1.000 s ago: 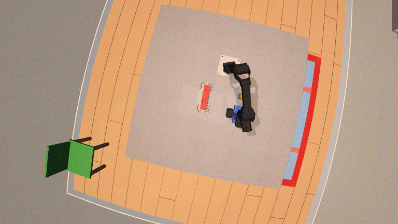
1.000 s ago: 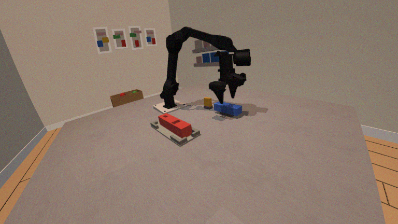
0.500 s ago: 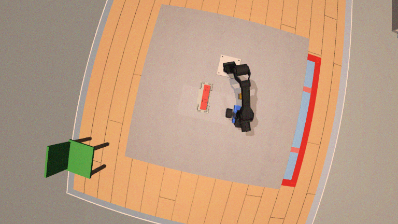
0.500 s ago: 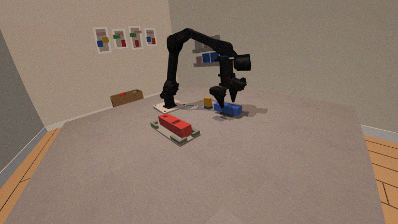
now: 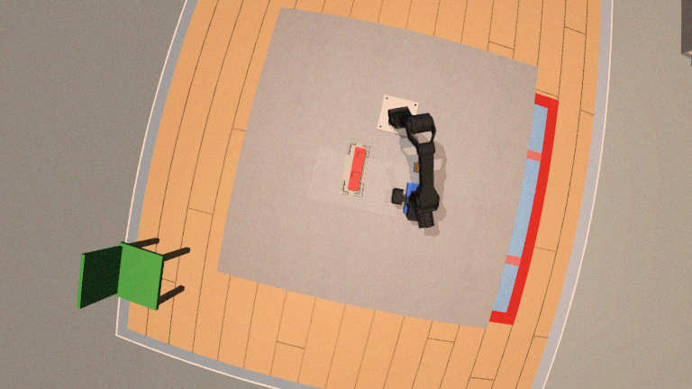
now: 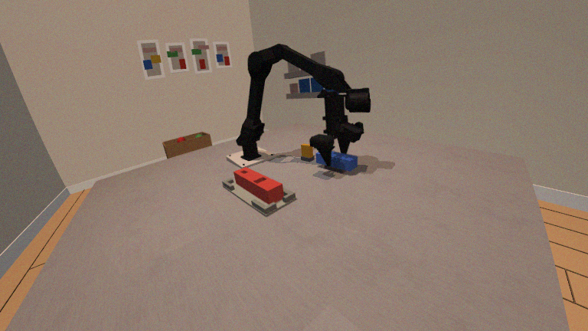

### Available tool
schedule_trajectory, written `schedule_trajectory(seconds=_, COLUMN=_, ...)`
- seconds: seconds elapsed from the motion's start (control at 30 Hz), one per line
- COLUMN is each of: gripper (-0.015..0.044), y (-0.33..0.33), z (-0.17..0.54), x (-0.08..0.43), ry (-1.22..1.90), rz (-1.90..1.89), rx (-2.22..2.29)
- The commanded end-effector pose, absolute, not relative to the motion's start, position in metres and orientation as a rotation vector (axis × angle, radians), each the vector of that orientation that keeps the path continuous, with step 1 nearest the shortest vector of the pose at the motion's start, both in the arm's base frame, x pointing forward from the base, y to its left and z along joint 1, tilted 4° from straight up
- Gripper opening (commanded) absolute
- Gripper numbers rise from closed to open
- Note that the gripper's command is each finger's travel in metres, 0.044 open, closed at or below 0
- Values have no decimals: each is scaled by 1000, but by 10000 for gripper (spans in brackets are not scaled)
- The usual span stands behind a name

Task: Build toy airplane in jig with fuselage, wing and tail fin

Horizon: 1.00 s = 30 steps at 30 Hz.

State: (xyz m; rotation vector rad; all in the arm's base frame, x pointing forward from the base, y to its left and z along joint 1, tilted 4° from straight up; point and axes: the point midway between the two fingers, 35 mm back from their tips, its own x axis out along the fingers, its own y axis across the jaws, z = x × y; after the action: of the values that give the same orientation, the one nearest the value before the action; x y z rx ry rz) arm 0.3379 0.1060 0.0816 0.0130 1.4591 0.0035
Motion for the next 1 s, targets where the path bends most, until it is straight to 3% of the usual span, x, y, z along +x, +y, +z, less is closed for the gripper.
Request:
schedule_trajectory(seconds=0.0, gripper=335, y=105, z=78, x=337, ry=1465, rz=-2, rx=8)
schedule_trajectory(seconds=0.17, gripper=204, y=105, z=78, x=337, ry=1465, rz=-2, rx=8)
schedule_trajectory(seconds=0.43, gripper=150, y=105, z=78, x=337, ry=1465, rz=-2, rx=8)
schedule_trajectory(seconds=0.63, gripper=0, y=106, z=88, x=337, ry=1466, rz=3, rx=10)
schedule_trajectory(seconds=0.97, gripper=0, y=108, z=119, x=337, ry=1467, rz=7, rx=13)
